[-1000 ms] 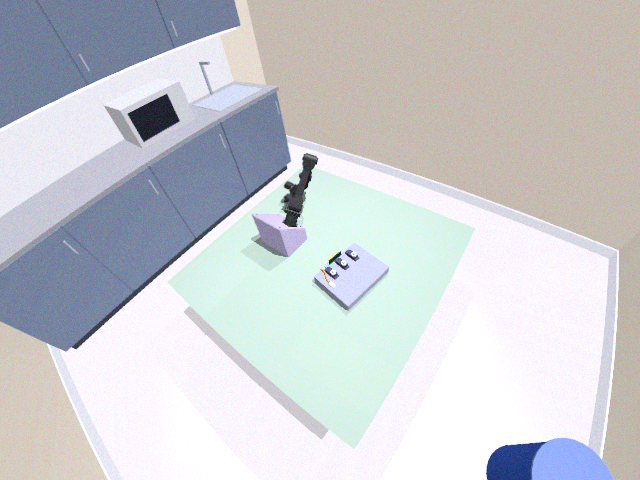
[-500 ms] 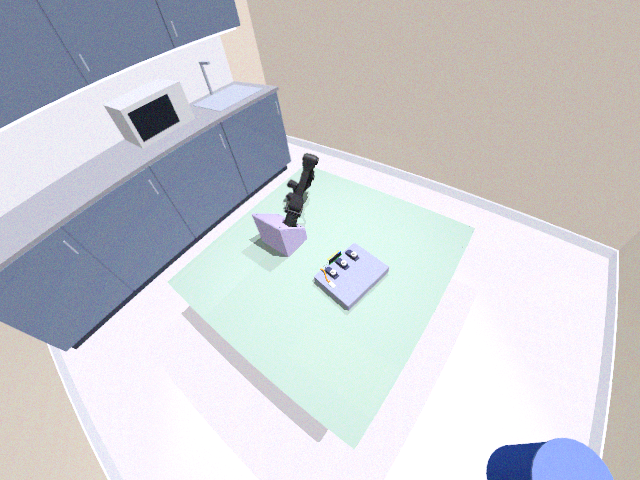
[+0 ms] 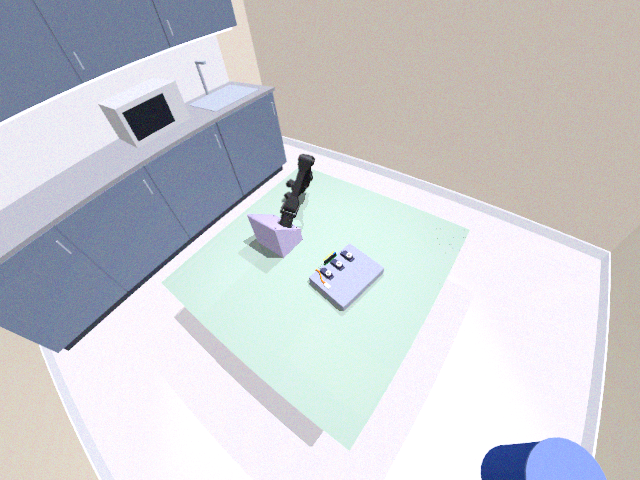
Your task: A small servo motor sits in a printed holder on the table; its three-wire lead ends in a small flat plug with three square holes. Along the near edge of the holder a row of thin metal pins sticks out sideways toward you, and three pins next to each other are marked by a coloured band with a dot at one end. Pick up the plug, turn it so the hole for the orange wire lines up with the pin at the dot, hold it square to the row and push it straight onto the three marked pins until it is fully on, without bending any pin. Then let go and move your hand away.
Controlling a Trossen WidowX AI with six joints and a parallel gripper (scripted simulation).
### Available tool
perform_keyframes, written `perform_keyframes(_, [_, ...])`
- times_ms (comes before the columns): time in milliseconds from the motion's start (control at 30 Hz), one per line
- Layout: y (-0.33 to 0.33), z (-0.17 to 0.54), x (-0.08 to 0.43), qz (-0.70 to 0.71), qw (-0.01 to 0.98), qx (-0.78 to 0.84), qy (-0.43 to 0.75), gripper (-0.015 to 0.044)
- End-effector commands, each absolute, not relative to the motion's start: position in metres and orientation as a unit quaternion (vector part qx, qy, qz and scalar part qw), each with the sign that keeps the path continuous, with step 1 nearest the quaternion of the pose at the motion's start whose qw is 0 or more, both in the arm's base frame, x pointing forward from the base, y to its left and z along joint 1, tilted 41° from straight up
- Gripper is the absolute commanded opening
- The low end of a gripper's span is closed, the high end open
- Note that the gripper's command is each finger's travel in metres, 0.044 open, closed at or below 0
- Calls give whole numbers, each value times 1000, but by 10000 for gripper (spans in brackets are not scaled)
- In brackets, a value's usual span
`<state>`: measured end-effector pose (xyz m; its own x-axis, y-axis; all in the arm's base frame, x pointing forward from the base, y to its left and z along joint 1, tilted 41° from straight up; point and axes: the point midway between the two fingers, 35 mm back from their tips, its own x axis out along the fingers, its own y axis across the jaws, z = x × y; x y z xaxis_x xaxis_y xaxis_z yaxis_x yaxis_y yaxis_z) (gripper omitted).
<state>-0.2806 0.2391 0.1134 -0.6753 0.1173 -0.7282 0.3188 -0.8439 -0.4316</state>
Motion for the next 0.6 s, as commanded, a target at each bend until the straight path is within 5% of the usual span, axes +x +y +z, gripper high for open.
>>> perform_keyframes(0, [248, 120, -276, -876, 37, 397, 272, 115])
perform_keyframes(567, [283, 147, -246, -880, -51, 392, 262, 115])
